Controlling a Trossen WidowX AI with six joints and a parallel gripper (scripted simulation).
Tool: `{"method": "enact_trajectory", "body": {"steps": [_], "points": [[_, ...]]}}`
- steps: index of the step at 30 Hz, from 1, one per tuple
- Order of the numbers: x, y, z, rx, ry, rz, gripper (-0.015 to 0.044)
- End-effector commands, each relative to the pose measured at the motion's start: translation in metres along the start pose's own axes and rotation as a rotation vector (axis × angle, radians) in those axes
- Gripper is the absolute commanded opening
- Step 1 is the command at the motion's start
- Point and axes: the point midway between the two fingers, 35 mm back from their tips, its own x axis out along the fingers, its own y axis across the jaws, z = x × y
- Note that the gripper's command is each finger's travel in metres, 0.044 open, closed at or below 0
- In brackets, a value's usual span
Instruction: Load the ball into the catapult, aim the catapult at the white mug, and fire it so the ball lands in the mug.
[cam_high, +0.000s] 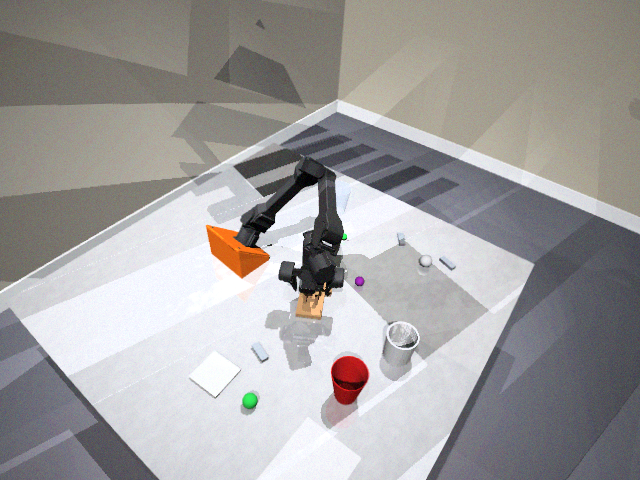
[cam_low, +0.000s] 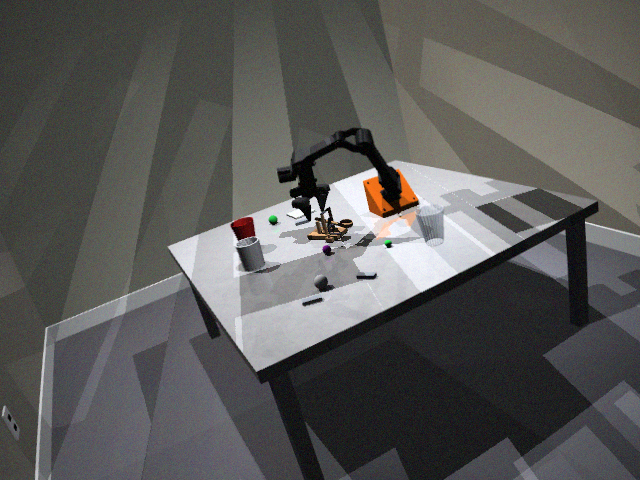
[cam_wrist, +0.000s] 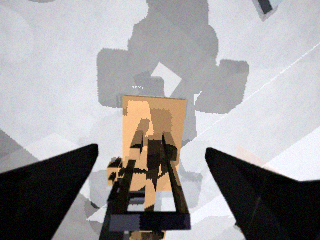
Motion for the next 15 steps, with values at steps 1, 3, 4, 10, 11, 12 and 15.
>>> {"method": "enact_trajectory", "body": {"steps": [1, 3, 4, 10, 11, 12, 15], "points": [[0.011, -0.001, -0.002, 0.006, 0.011, -0.003, 0.0440], [0.014, 0.000, -0.002, 0.006, 0.011, -0.003, 0.0440], [0.016, 0.000, -0.002, 0.006, 0.011, -0.003, 0.0440], [0.026, 0.000, -0.003, 0.006, 0.011, -0.003, 0.0440], [0.027, 0.000, -0.003, 0.006, 0.011, -0.003, 0.0440], [0.029, 0.000, -0.003, 0.005, 0.011, -0.003, 0.0440], [0.034, 0.000, -0.003, 0.005, 0.011, -0.003, 0.0440]]}}
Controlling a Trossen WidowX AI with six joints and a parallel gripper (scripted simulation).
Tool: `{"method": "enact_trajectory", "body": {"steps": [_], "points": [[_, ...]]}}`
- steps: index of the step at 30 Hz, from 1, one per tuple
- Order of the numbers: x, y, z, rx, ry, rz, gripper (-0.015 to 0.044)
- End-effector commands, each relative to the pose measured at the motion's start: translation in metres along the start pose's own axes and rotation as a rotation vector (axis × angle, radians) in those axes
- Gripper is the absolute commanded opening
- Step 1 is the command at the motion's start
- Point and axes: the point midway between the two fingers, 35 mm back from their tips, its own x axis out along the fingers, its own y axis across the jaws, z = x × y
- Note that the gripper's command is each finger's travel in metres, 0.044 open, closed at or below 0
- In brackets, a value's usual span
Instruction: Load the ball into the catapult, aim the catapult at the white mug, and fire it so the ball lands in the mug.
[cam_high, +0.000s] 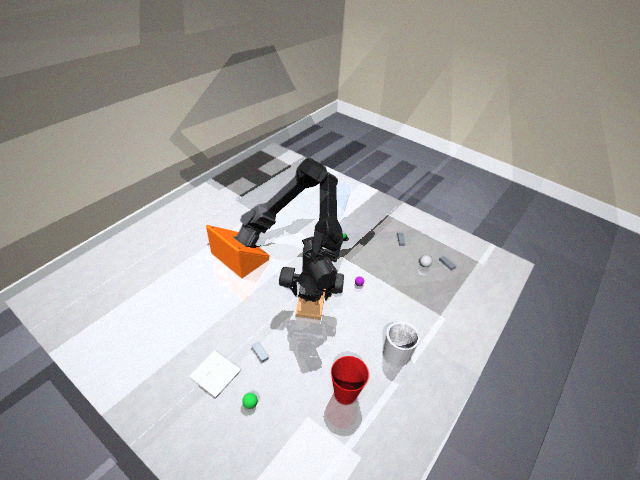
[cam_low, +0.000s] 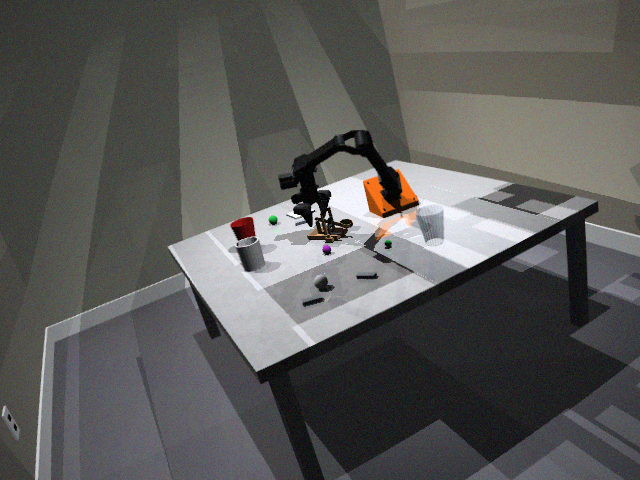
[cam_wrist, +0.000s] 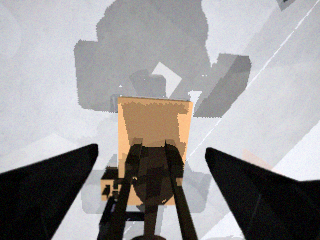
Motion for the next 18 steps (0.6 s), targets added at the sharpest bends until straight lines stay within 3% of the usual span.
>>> {"method": "enact_trajectory", "body": {"steps": [1, 18], "points": [[0.011, -0.001, -0.003, 0.006, 0.010, -0.002, 0.0440], [0.028, -0.001, -0.004, 0.005, 0.012, -0.002, 0.0440]]}}
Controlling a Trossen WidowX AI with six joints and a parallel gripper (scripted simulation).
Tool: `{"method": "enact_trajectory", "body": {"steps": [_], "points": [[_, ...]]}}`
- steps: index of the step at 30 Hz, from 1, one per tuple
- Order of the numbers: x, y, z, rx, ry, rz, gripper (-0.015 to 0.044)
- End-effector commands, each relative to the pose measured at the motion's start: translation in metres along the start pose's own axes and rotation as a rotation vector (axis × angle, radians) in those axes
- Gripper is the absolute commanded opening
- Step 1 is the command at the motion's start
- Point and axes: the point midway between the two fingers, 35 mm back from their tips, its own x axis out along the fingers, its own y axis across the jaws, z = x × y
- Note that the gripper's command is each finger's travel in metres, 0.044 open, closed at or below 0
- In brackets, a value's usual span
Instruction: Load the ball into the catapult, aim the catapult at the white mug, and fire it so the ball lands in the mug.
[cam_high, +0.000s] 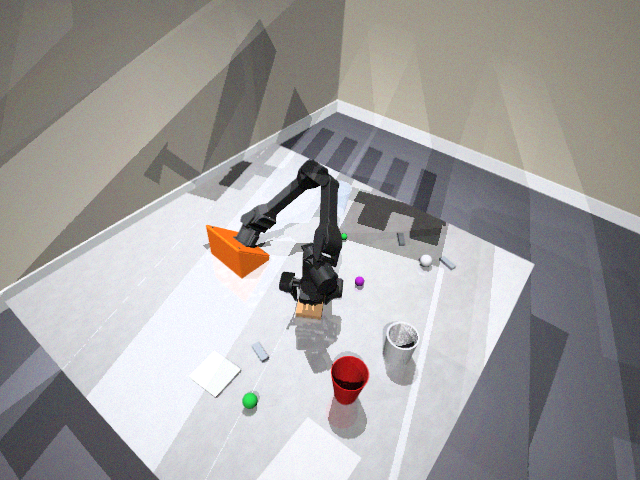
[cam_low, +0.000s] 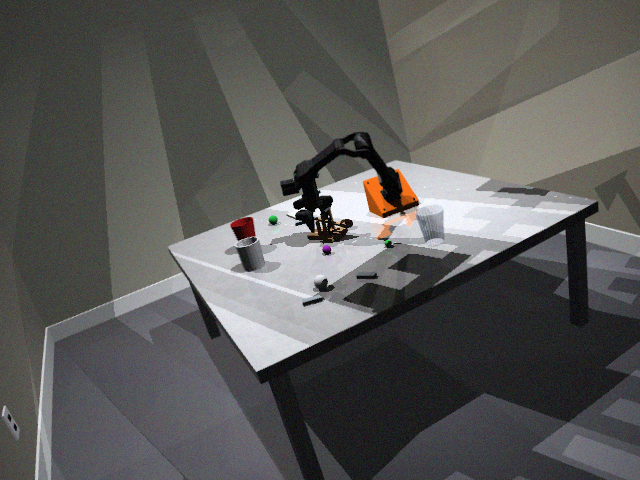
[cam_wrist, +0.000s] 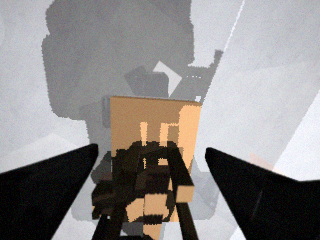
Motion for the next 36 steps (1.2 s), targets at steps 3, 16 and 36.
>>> {"method": "enact_trajectory", "body": {"steps": [3, 16, 36], "points": [[0.000, 0.000, 0.000, 0.000, 0.000, 0.000, 0.0387], [0.000, 0.000, 0.000, 0.000, 0.000, 0.000, 0.0105], [-0.049, 0.000, 0.000, -0.254, 0.001, -0.003, 0.0000]]}}
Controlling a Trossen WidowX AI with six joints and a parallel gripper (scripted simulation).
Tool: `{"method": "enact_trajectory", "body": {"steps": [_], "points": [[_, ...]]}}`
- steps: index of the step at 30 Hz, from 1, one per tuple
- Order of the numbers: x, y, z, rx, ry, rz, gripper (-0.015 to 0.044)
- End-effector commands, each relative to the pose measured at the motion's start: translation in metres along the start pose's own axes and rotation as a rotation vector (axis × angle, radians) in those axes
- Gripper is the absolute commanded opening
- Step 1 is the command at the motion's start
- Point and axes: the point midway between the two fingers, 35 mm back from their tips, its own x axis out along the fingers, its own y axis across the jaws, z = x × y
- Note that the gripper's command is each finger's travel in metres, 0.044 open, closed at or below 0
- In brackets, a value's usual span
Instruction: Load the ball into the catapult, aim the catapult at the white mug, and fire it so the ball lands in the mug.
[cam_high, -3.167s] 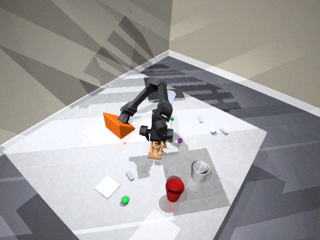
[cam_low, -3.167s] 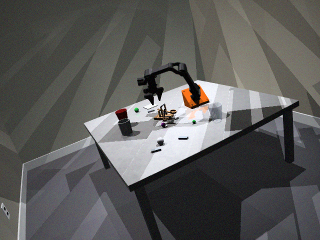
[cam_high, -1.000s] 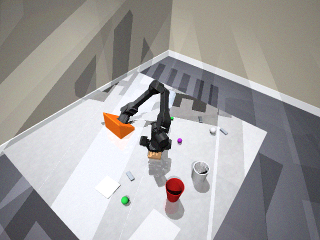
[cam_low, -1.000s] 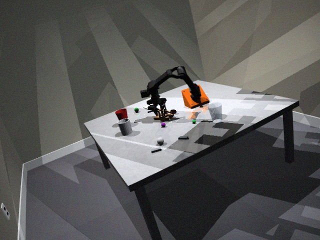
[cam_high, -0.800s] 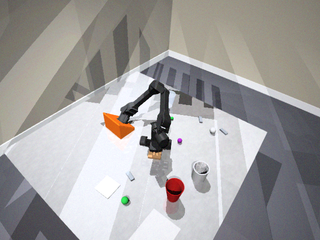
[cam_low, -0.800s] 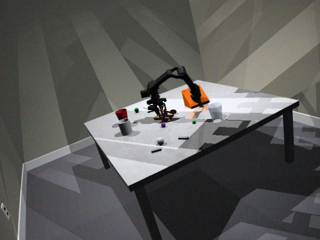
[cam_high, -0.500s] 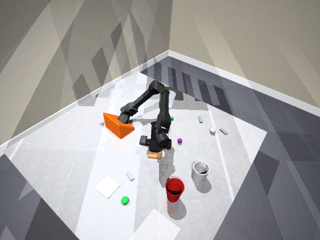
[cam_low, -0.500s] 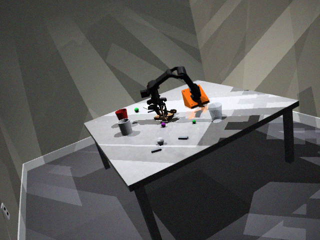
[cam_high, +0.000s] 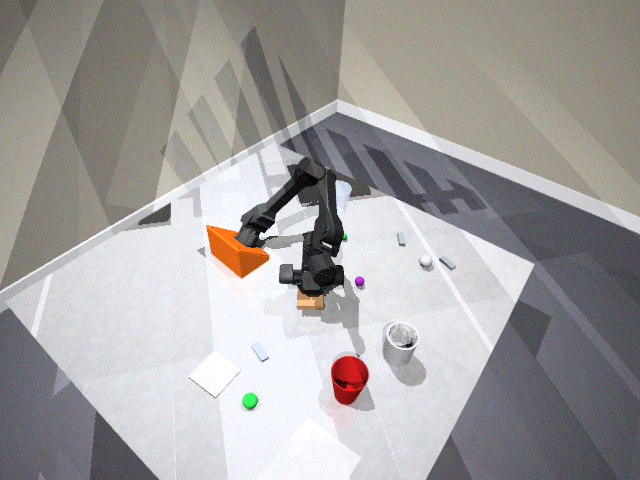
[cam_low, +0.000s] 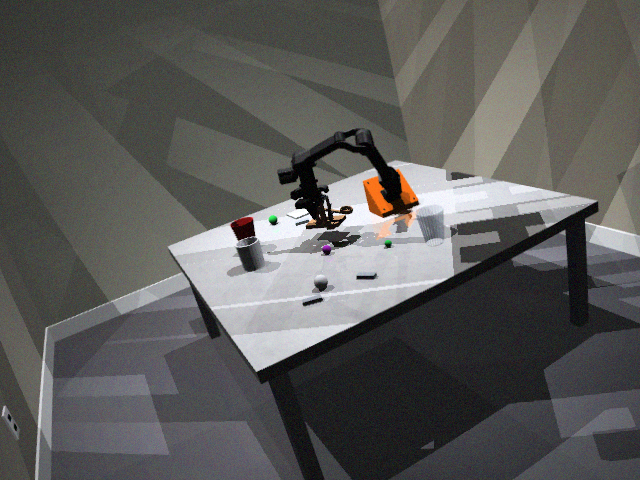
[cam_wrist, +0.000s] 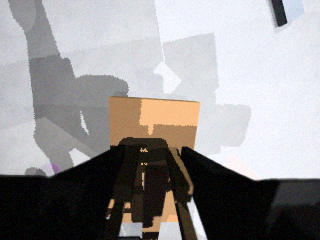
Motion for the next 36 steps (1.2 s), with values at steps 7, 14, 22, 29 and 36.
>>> {"method": "enact_trajectory", "body": {"steps": [7, 14, 22, 29, 36], "points": [[-0.003, 0.003, 0.002, -0.349, -0.007, 0.002, 0.0000], [-0.003, 0.008, 0.001, -0.587, -0.005, 0.003, 0.0000], [-0.002, 0.023, -0.004, -0.853, -0.004, 0.004, 0.0000], [-0.002, 0.027, -0.007, -0.876, -0.004, 0.004, 0.0000], [-0.001, 0.029, -0.008, -0.876, -0.004, 0.004, 0.0000]]}}
